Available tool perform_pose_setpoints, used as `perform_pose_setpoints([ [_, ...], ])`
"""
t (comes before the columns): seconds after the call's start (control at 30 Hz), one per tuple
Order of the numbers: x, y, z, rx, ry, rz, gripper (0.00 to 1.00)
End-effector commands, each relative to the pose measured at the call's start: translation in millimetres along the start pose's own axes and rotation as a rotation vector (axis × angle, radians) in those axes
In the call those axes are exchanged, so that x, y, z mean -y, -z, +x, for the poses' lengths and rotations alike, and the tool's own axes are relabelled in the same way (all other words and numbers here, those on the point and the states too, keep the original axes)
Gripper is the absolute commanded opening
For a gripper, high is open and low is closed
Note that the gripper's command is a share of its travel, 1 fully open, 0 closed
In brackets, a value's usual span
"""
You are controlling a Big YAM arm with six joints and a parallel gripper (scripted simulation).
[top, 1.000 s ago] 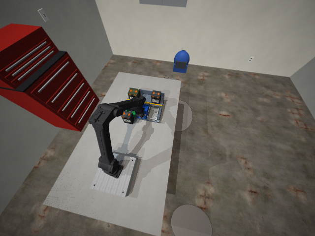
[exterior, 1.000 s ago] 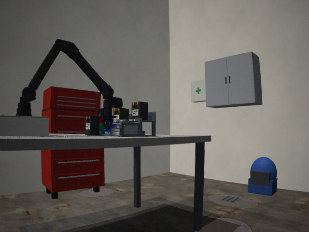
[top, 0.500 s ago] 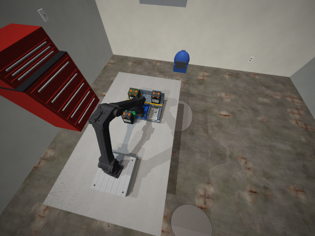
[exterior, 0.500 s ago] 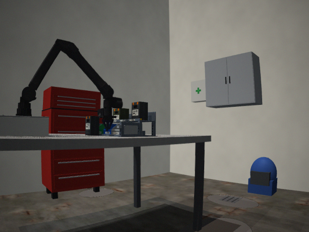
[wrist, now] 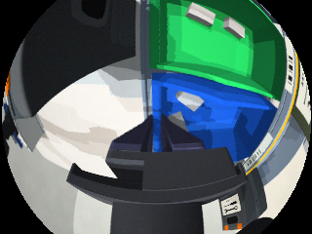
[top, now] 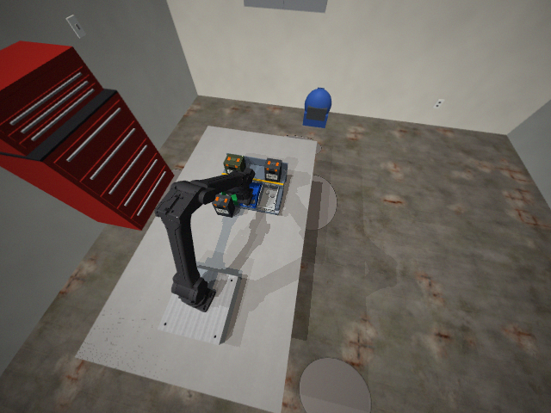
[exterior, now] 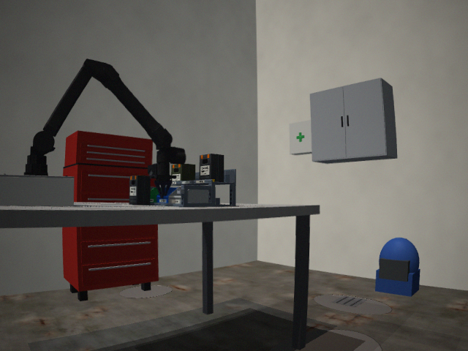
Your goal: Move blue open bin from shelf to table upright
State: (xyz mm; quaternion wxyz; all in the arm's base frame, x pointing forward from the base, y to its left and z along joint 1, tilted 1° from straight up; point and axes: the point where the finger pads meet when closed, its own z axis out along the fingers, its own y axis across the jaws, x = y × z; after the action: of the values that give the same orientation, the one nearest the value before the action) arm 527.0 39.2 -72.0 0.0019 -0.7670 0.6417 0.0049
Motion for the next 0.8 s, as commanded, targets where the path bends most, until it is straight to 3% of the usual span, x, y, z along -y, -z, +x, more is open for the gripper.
perform_pose_setpoints([
  [0.0,-13,-11.6,2,0.002,-0.007,-0.045,0.0],
  [0.27,-5,12.3,3,-0.002,-0.007,-0.005,0.0],
  [0.77,-4,19.9,3,-0.002,-0.007,-0.001,0.0],
])
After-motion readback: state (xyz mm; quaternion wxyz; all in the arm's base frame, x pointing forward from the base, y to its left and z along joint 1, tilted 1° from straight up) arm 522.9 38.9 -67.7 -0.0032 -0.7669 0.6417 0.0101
